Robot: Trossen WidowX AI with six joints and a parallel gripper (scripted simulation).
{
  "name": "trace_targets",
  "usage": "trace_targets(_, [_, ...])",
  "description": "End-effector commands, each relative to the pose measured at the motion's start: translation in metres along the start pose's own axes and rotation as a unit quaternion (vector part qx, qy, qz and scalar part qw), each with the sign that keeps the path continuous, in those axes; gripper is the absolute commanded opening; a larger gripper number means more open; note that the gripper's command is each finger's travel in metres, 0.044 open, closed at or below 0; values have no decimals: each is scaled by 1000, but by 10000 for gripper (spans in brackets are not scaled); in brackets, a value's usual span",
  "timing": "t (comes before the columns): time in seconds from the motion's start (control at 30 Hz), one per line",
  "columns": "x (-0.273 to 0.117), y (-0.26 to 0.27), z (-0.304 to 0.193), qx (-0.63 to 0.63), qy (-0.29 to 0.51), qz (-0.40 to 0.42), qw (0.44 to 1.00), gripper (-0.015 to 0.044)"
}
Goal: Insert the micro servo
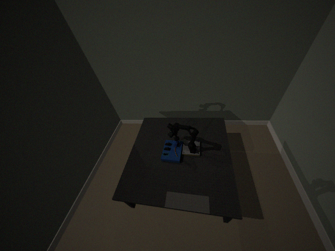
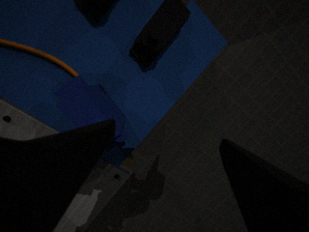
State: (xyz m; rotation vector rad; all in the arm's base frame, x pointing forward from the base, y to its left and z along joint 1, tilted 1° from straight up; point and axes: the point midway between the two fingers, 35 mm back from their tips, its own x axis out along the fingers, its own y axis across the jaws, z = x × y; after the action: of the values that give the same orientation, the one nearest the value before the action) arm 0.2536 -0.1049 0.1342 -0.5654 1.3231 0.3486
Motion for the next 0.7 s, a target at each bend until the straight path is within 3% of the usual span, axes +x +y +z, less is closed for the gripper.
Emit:
trace_targets(0.0, [-4, 15, 5, -75, 10, 20, 997, 440])
trace_targets(0.67, [-21, 72, 13, -350, 32, 110, 930, 440])
